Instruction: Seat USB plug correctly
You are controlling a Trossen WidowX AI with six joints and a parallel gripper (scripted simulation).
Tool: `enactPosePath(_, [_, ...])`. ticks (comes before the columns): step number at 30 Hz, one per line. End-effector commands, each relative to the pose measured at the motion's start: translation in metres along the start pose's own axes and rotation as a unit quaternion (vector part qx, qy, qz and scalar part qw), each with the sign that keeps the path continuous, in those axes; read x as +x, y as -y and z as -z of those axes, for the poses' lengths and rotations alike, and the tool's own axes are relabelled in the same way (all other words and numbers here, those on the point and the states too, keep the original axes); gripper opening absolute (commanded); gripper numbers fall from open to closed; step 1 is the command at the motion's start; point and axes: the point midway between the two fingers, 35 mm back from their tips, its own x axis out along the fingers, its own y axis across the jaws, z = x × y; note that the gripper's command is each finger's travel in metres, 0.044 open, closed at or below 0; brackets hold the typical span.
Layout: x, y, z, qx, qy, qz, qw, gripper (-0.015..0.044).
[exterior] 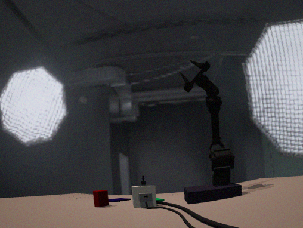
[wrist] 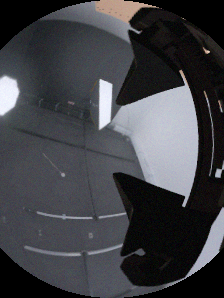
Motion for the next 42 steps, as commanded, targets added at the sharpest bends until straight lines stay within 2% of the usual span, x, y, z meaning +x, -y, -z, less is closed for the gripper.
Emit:
enactPosePath(1, [0.001, -0.003, 0.004, -0.003, -0.003, -0.001, 1.0, 0.0426])
enactPosePath(4, [0.01, -0.04, 0.064, -0.045, -0.053, -0.015, 0.997, 0.044])
enactPosePath(10, [0.023, -0.064, 0.153, -0.094, -0.131, -0.008, 0.987, 0.044])
enactPosePath(17, [0.038, -0.039, 0.287, -0.154, -0.253, 0.064, 0.953, 0.044])
enactPosePath(25, [0.039, 0.068, 0.398, -0.171, -0.359, 0.247, 0.884, 0.044])
enactPosePath(32, [0.01, 0.197, 0.44, -0.153, -0.396, 0.462, 0.779, 0.044])
enactPosePath(37, [-0.035, 0.286, 0.439, -0.097, -0.368, 0.638, 0.669, 0.044])
enactPosePath(42, [-0.1, 0.356, 0.419, -0.005, -0.269, 0.818, 0.509, 0.044])
